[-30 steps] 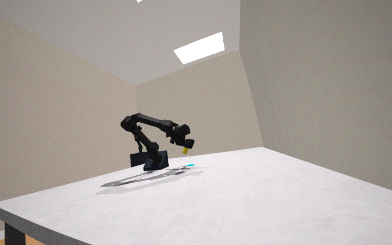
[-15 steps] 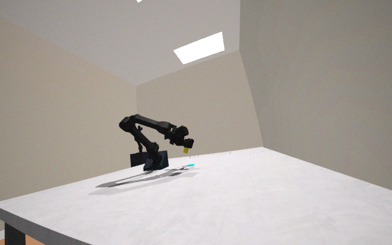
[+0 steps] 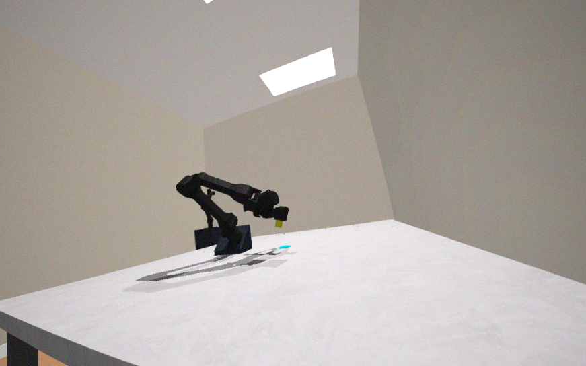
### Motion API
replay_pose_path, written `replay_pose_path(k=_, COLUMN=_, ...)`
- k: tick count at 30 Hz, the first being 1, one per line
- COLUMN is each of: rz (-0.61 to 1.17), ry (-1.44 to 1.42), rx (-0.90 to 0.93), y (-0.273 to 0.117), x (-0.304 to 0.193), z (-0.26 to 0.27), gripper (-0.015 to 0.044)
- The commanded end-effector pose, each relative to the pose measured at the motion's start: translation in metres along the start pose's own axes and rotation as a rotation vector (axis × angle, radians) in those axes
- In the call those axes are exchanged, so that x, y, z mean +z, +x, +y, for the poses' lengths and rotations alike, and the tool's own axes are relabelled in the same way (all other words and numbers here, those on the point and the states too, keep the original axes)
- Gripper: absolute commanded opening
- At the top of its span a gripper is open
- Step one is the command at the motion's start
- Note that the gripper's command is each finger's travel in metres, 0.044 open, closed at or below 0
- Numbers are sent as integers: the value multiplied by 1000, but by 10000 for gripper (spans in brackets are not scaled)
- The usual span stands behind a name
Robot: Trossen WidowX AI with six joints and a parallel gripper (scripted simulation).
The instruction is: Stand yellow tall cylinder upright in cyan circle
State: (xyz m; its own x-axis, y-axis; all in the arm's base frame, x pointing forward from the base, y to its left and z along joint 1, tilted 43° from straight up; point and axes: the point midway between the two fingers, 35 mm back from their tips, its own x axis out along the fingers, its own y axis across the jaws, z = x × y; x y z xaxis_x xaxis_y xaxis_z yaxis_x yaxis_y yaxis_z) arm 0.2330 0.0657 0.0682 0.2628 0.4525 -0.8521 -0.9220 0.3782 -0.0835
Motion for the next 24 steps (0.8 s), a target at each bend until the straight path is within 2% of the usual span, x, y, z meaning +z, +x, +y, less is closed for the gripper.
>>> replay_pose_path(k=1, rz=-29, ry=-17, rx=-12, y=-2, x=1, z=0, gripper=105)
replay_pose_path(k=24, rz=-165, ry=-109, rx=-96, y=-11, x=4, z=-2, gripper=105)
